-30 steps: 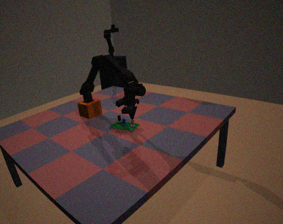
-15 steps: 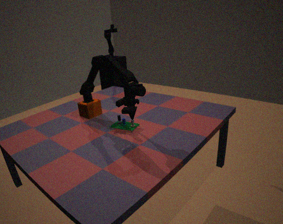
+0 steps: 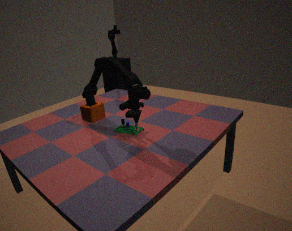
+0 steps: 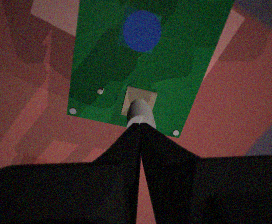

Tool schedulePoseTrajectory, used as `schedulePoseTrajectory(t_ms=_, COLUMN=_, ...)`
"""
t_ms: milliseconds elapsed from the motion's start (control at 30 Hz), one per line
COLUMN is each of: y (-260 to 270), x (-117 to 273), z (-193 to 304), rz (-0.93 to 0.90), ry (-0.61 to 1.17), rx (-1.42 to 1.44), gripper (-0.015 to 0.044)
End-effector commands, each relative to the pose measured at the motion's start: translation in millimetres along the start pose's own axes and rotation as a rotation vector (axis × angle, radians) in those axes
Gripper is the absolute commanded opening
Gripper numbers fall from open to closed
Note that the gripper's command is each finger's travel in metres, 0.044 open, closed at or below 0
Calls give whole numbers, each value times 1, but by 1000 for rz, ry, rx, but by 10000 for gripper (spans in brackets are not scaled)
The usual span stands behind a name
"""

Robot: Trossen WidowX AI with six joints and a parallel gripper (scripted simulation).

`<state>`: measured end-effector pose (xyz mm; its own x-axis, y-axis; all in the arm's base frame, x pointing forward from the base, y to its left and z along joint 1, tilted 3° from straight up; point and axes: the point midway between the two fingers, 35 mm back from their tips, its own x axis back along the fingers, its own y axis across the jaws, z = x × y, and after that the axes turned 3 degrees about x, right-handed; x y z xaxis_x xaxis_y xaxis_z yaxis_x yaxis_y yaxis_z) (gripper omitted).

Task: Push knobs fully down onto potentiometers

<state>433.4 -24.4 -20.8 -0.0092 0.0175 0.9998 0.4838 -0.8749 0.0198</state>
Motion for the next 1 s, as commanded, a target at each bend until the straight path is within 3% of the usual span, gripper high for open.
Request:
schedulePoseTrajectory(t_ms=0, y=0, x=-21, z=1, rz=10, ry=-11, rx=-4, gripper=0)
schedulePoseTrajectory(t_ms=967, y=1, x=-1, z=2, rz=10, ry=-11, rx=-4, gripper=0)
